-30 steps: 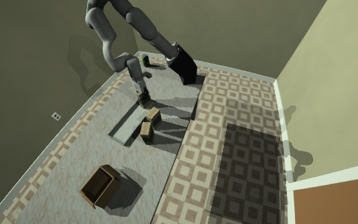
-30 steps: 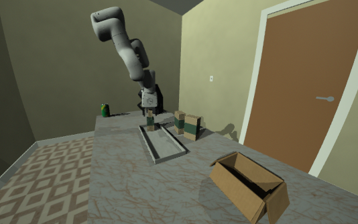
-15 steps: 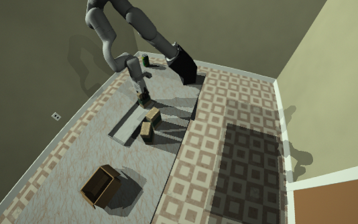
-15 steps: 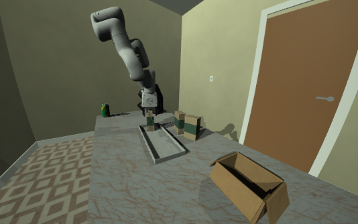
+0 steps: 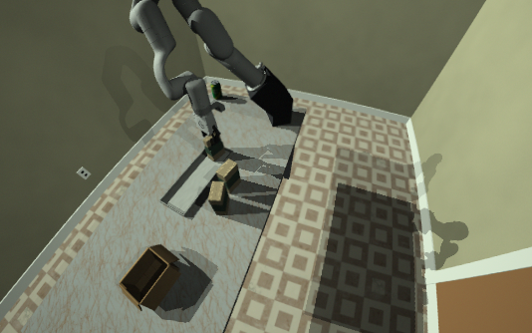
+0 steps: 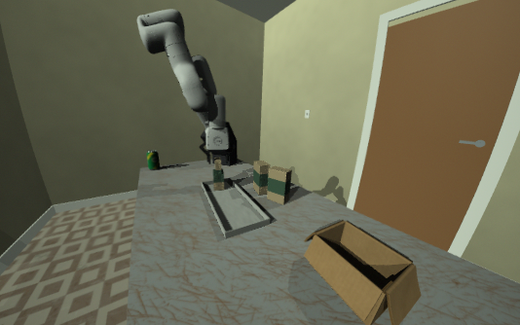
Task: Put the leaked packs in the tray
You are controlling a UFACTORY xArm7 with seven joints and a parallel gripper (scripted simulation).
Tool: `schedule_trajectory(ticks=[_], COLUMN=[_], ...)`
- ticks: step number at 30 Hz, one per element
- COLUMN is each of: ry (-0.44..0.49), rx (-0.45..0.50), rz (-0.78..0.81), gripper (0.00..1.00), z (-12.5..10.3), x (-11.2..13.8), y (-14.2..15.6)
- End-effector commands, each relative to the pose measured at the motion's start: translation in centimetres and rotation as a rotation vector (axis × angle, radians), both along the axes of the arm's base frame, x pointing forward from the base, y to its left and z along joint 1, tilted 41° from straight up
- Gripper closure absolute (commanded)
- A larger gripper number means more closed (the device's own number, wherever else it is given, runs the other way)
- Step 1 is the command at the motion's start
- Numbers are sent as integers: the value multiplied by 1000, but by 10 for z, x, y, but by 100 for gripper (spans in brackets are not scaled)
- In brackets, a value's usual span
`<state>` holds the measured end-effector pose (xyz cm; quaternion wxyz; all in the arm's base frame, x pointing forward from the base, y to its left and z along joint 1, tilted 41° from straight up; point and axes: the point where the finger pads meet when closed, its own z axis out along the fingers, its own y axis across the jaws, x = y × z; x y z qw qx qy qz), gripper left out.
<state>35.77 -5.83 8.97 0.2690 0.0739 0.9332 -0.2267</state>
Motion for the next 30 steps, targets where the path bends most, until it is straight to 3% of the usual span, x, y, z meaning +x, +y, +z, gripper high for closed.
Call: schedule_trajectory(ticks=[1, 8, 23, 27, 29, 30], ry=[12, 12, 12, 17, 17, 19], rx=[0, 0, -1, -28, -28, -39], rz=[-3, -3, -3, 1, 1, 6], gripper=[17, 17, 17, 17, 17, 17], z=[27, 46, 48, 53, 53, 54], x=[-16, -28, -29, -3, -3, 11], y=[15, 27, 29, 45, 45, 56])
